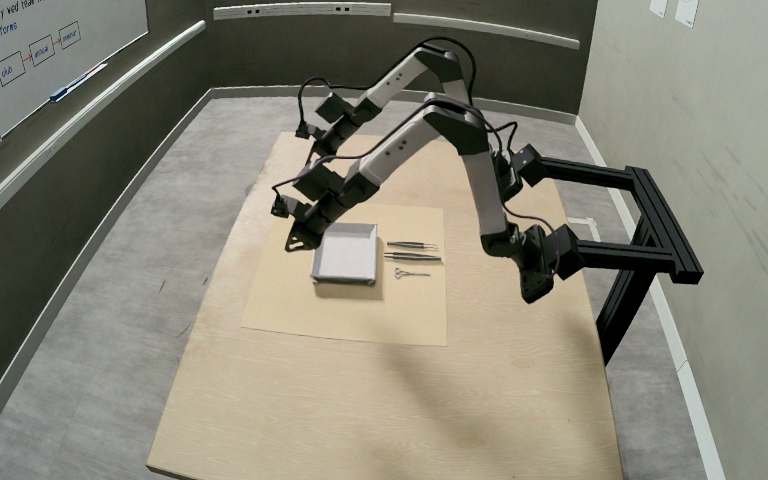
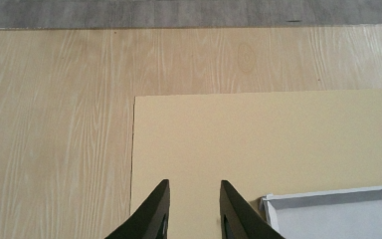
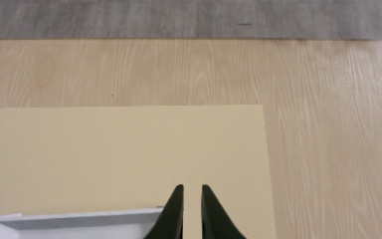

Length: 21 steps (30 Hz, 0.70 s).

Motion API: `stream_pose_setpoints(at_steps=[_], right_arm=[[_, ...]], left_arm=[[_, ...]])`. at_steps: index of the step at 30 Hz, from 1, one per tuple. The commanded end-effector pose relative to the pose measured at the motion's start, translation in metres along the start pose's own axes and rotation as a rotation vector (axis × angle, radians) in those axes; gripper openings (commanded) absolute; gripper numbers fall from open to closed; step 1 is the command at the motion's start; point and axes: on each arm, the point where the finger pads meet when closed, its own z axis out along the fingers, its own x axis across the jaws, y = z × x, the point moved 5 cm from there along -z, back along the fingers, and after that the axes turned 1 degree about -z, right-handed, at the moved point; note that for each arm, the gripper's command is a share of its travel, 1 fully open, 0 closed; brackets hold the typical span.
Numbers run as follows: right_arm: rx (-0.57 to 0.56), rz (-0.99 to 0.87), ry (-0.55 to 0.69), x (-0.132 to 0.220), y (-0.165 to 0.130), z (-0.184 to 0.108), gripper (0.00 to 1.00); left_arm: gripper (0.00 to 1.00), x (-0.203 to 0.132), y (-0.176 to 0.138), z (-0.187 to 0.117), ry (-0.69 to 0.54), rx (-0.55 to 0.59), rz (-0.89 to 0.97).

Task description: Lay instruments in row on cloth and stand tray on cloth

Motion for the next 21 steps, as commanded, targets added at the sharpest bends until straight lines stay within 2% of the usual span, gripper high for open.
stream_pose_setpoints(at_steps=[1,21], right_arm=[[-0.025,-0.006,0.008,0.0017,0.0107,-0.007,0.1],[-0.026,-0.006,0.005,0.0009,0.011,-0.0072,0.1]], left_arm=[[0.27,-0.003,-0.0065,0.0044,-0.007,0.014,-0.007],[0.27,-0.0015,-0.0056,0.0035,-0.002,0.012,-0.007]])
